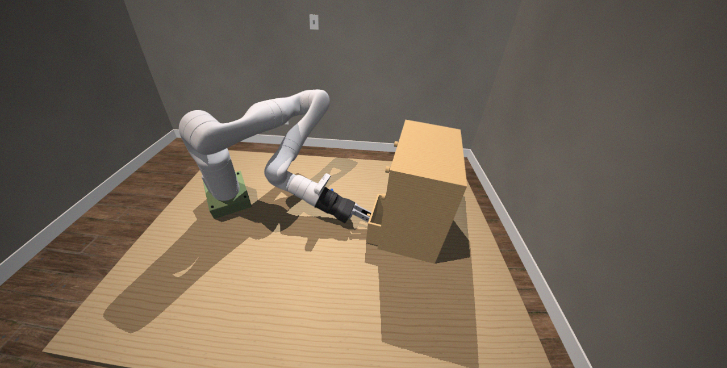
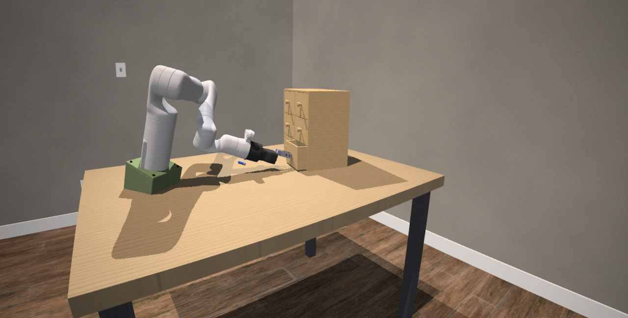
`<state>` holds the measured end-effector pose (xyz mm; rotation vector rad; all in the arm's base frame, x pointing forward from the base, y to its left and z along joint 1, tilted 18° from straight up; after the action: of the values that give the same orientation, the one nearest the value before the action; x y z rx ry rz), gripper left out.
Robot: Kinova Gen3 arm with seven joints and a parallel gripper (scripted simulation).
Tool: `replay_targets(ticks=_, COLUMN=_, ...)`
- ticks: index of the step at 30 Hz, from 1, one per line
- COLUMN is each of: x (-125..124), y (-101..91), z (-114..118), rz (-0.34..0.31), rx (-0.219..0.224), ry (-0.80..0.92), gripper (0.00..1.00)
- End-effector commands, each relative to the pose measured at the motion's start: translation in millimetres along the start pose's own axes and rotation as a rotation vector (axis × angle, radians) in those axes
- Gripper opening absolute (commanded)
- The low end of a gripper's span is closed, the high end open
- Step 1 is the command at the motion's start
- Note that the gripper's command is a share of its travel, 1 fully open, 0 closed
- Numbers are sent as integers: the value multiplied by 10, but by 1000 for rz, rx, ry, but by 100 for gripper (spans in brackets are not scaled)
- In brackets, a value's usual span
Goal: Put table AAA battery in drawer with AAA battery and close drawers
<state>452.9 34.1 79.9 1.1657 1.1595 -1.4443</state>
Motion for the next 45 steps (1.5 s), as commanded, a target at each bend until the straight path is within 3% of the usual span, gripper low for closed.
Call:
replay_targets(ticks=1, x=-12, y=13, z=4, rz=2, rx=2, ry=3, gripper=37)
replay_targets(ticks=45, x=-104, y=266, z=-5, rz=2, rx=2, ry=3, gripper=37)
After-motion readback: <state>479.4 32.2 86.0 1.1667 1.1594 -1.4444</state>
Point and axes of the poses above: the point where the finger pads meet when closed, its own y axis out along the fingers, its own z axis across the jaws, x = y × z, the point moved 4 cm from there along -y, back along the fingers, and after that the axes turned 6 degrees about y, right-handed, at the moved point
